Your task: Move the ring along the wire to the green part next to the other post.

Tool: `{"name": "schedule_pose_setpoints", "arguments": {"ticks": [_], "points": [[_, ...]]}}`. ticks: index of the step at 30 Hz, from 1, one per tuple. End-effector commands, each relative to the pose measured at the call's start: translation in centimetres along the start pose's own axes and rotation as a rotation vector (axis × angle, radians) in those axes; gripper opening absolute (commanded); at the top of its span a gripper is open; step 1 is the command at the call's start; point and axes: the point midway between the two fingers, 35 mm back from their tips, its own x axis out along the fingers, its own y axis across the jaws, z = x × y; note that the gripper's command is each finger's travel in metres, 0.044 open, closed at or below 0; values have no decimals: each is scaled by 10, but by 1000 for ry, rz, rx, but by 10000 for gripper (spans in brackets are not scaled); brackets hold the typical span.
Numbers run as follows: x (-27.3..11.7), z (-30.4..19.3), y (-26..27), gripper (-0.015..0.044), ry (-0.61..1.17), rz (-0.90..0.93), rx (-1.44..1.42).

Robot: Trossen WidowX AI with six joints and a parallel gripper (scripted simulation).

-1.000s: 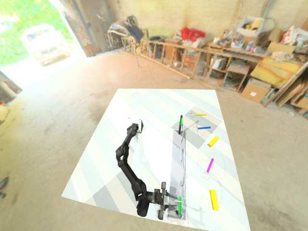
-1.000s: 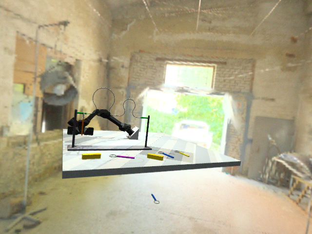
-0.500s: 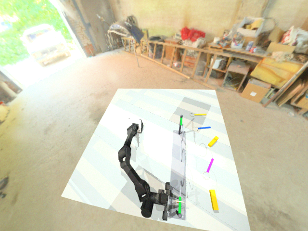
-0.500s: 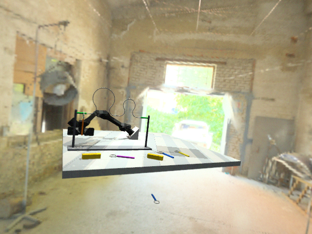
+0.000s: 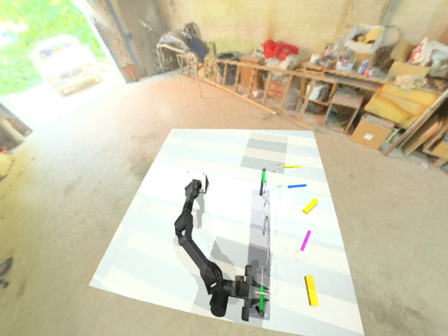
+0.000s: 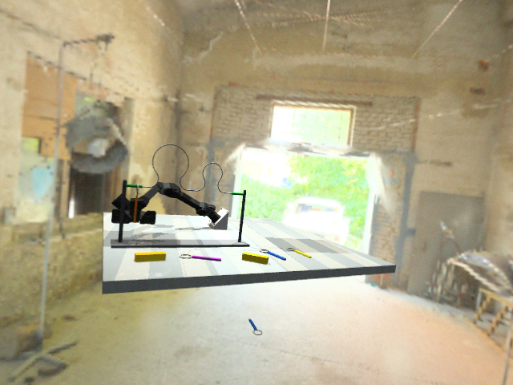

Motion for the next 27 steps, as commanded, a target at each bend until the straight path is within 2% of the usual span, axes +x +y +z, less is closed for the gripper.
{"name": "schedule_pose_setpoints", "arguments": {"ticks": [1,19,27], "points": [[2,-1,0,160,3,-2,7],[2,-1,0,160,3,-2,7],[2,-1,0,-50,0,0,0]]}}
